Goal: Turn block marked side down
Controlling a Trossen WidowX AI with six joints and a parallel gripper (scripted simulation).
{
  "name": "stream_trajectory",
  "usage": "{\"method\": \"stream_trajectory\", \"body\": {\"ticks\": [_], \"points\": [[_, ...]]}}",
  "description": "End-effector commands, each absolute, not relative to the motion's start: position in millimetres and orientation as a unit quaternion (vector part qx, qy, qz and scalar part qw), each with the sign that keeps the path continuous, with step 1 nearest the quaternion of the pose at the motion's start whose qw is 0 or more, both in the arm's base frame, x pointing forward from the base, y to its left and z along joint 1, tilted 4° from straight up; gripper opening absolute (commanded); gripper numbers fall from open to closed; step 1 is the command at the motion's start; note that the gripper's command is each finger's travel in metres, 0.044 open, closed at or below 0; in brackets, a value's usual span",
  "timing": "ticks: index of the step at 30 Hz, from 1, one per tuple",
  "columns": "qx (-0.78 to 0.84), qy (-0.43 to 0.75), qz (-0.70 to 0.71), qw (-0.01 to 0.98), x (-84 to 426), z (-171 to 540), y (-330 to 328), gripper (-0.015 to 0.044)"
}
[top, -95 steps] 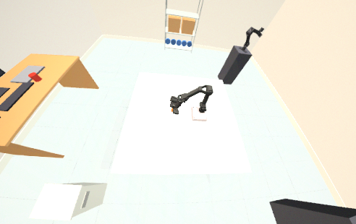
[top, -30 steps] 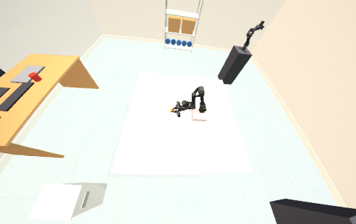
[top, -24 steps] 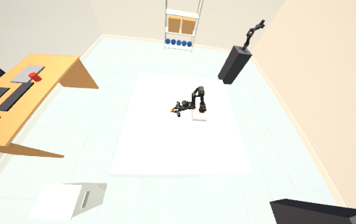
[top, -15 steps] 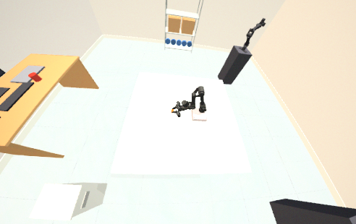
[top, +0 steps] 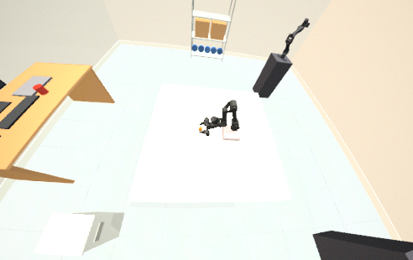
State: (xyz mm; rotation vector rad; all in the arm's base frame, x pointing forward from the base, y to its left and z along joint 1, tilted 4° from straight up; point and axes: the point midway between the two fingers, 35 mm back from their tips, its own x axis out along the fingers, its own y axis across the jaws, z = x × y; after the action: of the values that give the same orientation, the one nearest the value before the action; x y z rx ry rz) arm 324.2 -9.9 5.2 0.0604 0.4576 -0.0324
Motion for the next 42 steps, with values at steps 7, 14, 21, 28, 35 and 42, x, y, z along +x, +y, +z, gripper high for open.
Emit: {"method": "stream_trajectory", "body": {"ticks": [7, 14, 21, 28, 35, 42], "points": [[0.031, 0.227, -0.018, 0.973, 324, 5, -10, 0.044], [0.031, 0.227, -0.018, 0.973, 324, 5, -10, 0.044], [0.031, 0.227, -0.018, 0.973, 324, 5, -10, 0.044], [0.03, 0.25, -0.018, 0.968, 330, 4, -11, 0.044], [0.03, 0.36, -0.015, 0.933, 339, 21, -13, 0.044], [0.034, 0.463, -0.01, 0.886, 307, 69, -13, 0.044]]}}
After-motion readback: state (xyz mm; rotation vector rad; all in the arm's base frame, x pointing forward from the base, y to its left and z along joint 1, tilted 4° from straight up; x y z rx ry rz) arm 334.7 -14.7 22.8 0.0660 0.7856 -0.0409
